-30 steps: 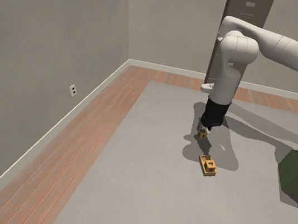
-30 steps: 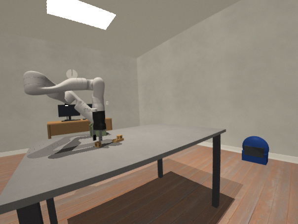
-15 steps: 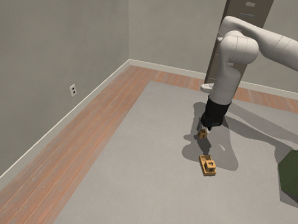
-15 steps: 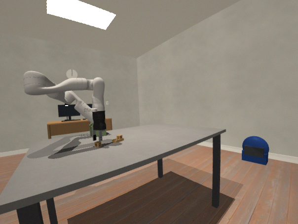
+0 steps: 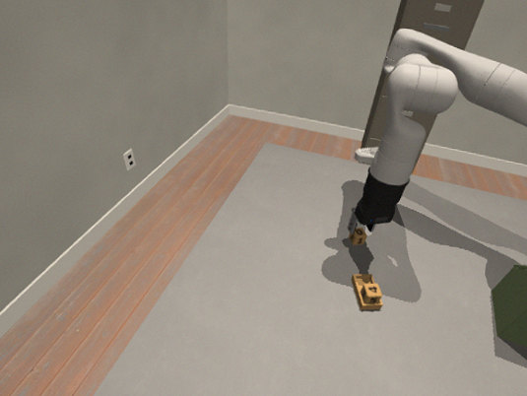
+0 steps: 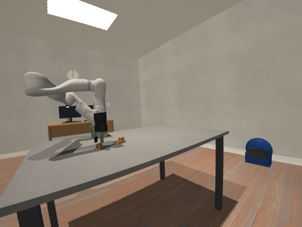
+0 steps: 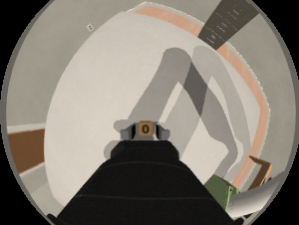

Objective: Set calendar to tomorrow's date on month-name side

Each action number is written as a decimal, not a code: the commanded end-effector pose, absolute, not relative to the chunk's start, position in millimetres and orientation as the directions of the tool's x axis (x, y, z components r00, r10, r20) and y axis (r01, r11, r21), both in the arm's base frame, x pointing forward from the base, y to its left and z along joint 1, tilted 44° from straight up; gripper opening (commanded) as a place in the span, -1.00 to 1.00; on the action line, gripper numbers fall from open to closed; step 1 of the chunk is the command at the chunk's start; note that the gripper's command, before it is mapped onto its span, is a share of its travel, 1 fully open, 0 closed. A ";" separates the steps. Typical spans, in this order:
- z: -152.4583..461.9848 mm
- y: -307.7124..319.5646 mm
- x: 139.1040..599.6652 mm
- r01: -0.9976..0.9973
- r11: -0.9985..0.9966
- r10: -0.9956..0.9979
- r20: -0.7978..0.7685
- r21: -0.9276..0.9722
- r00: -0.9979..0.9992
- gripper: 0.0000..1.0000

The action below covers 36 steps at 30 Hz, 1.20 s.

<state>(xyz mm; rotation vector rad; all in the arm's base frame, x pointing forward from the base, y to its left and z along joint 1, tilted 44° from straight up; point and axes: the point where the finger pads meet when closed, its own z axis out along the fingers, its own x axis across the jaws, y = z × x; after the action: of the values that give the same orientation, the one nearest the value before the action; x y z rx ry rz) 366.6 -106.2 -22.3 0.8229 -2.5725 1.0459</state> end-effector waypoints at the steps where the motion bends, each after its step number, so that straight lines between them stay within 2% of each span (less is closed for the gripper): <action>1: -21.9 -105.6 367.1 -0.585 0.584 -0.411 0.417 -0.563 -0.811 0.74; 36: 7.3 -76.9 367.6 -0.585 0.584 -0.411 0.417 -0.563 -0.811 0.74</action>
<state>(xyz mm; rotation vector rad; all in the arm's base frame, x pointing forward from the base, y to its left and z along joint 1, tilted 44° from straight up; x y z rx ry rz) 366.0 -78.8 5.6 0.8204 -2.5704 1.0429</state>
